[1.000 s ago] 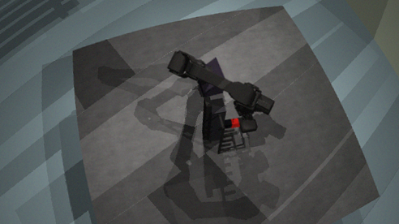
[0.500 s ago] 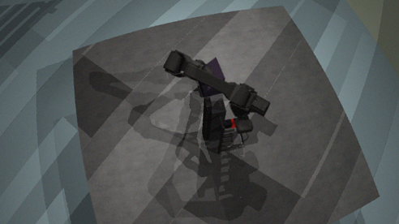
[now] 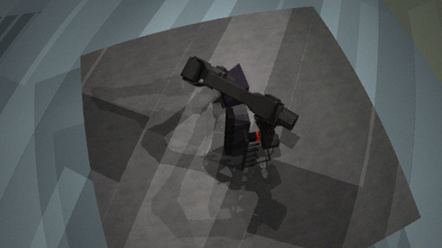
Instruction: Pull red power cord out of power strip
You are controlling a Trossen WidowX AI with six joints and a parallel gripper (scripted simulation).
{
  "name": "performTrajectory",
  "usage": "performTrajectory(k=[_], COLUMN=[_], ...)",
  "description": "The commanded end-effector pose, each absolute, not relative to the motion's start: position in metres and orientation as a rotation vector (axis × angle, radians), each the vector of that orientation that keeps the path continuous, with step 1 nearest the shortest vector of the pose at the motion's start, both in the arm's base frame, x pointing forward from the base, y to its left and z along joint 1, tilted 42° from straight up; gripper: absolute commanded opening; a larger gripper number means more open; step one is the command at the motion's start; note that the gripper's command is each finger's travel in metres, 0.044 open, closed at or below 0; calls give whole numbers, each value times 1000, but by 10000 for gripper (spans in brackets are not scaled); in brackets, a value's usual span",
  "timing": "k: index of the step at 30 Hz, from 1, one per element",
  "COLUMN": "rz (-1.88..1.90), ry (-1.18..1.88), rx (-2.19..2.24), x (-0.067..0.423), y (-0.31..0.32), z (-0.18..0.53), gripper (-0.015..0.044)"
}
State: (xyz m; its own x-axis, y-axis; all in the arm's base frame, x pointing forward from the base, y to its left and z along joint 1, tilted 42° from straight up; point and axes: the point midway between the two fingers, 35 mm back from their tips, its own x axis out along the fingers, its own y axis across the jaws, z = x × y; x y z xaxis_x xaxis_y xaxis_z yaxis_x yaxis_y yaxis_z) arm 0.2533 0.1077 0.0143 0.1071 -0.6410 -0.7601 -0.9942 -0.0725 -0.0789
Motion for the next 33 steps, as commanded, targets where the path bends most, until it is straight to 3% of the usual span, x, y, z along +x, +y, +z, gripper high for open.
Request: performTrajectory(k=[1,8,30,33], rz=[748,748,749,745], ry=[1598,1598,1596,1598], rx=[-1782,-1782,-1783,-1788], x=[253,253,255,255], y=[108,108,134,128], z=[15,14,-4,-2], gripper=[61,0,0,79])
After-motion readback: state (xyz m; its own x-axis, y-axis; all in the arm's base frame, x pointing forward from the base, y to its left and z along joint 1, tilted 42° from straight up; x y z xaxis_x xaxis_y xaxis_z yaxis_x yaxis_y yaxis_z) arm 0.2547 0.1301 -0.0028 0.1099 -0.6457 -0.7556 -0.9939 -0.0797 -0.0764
